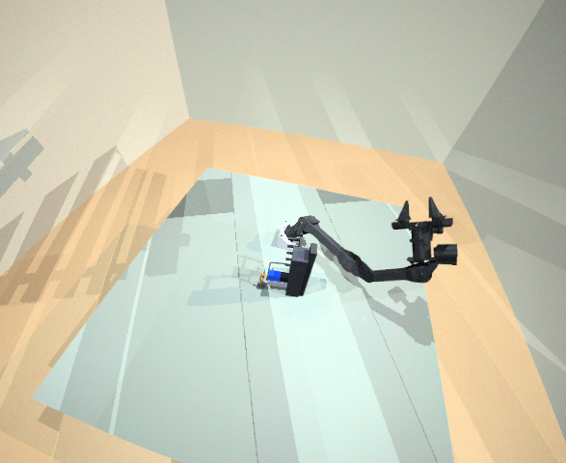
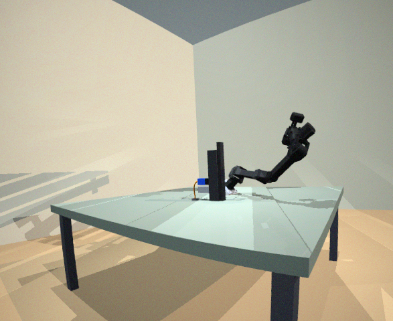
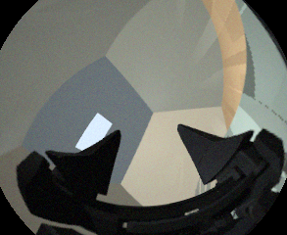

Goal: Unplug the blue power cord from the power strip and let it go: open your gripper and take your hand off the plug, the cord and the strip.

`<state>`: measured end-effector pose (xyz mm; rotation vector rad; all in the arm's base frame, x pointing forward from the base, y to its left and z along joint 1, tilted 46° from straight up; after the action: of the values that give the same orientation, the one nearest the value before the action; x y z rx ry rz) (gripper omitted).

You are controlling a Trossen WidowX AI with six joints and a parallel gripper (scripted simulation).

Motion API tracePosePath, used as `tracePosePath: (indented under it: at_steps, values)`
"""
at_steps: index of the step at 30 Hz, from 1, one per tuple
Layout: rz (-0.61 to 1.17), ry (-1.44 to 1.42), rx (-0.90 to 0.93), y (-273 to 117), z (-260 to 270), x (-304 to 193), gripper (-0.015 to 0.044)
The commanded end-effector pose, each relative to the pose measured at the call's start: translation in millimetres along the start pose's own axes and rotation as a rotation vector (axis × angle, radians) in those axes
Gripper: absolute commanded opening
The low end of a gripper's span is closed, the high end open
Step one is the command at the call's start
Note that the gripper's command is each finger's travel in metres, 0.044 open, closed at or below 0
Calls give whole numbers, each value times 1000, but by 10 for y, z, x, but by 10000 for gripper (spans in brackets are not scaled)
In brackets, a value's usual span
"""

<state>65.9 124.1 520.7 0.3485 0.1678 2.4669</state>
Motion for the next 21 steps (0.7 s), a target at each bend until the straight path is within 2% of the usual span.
tracePosePath:
  at_steps: [1, 3, 7, 9, 16, 21]
  values:
    - [4, -1, 1, 14, 1, 4, 374]
    - [33, -5, 9, 122, 4, 34, 321]
    - [244, -44, -110, 813, -38, -24, 216]
    - [309, -58, -147, 1008, -63, -78, 164]
    - [645, -137, -315, 1852, -268, -567, 160]
    - [897, -213, -429, 2274, -490, -1120, 160]
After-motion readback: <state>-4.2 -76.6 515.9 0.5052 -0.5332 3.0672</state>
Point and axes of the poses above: the point midway between the two fingers, 35 mm back from their tips, its own y axis out along the fingers, its own z axis across the jaws, x = y × z, the point moved 8 cm from there along -y, back along the fingers, and after that the axes turned 13 degrees about y, right-handed, at the moved point
